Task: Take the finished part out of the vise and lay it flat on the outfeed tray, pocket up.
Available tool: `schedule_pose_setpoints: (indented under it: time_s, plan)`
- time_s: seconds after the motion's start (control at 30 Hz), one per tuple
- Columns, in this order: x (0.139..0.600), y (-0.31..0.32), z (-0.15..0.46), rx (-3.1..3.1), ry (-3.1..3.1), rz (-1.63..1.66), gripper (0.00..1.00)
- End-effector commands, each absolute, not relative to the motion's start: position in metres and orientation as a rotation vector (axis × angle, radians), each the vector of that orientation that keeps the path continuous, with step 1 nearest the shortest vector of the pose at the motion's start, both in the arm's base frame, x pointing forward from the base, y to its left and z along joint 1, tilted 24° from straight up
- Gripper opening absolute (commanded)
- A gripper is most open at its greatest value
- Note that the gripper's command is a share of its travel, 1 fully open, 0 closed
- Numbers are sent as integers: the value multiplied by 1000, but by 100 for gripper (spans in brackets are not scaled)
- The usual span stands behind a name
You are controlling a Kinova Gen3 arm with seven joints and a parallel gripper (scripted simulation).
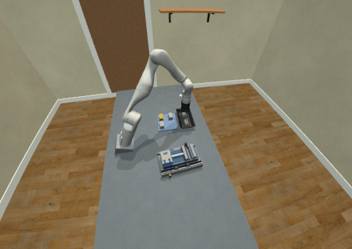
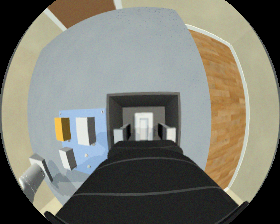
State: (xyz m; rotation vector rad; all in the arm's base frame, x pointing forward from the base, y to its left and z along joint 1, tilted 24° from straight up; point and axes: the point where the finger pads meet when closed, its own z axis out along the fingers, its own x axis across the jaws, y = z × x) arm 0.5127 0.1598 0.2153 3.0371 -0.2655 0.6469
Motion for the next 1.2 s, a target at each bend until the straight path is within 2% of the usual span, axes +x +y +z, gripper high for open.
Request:
schedule_pose_setpoints:
  time_s: [0.0, 0.43, 1.17]
  plan:
    - [513, 160, 216, 3038, -265, 649, 100]
    - [507, 161, 229, 3038, -265, 649, 100]
    - [465, 167, 324, 3038, -265, 649, 100]
